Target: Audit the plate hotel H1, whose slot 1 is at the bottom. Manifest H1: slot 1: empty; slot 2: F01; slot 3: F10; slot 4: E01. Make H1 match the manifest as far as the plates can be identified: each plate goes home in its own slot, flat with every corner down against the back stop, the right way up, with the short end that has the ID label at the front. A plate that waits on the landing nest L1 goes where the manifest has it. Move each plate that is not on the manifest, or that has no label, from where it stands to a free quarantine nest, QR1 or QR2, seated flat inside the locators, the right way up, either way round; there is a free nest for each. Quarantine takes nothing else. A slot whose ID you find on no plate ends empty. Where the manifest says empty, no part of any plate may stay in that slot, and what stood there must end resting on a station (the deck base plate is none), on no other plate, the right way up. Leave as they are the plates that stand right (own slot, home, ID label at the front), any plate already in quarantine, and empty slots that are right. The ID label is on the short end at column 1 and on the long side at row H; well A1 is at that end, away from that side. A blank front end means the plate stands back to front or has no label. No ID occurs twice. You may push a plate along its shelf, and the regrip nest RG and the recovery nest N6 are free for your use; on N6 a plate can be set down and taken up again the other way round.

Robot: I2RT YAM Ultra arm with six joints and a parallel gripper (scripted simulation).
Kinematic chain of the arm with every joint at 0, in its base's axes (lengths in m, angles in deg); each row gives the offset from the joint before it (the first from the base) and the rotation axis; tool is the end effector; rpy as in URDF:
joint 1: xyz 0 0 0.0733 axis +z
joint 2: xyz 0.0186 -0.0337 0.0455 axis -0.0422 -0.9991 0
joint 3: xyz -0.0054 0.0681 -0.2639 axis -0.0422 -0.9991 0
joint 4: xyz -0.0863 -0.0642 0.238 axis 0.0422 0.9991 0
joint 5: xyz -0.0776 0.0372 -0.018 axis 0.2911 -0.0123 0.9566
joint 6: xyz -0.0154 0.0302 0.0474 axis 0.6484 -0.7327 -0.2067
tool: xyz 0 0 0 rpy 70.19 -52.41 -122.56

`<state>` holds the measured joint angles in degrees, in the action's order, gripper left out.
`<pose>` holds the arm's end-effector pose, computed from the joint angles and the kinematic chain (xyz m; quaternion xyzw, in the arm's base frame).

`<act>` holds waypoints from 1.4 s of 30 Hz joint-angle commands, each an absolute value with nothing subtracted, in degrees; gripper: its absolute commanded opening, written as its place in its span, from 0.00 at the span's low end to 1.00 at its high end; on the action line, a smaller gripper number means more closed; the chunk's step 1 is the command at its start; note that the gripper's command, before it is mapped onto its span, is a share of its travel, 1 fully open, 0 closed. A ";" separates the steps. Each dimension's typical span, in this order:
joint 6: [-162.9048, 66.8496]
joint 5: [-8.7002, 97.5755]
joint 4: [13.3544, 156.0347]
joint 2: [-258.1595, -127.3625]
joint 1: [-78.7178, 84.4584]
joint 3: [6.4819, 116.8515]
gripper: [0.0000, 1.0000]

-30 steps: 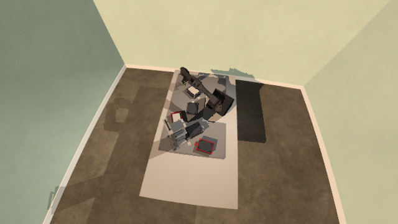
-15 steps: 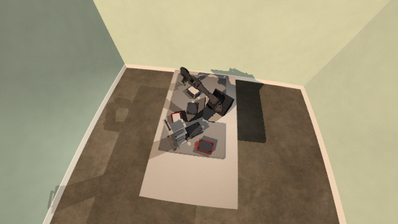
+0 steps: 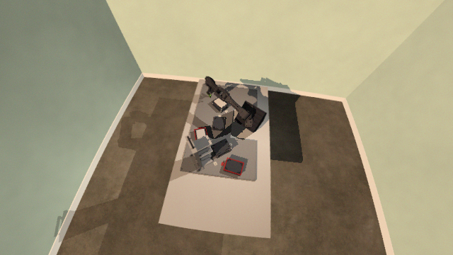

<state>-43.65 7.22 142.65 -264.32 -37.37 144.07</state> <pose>0.4113 -0.3080 -0.0132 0.3132 0.8901 0.3279 0.0454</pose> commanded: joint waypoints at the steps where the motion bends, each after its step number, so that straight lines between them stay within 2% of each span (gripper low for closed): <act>1: -43.91 6.89 141.52 -262.33 -38.86 145.41 1.00; 42: -42.51 7.24 144.17 -263.20 -39.56 144.86 1.00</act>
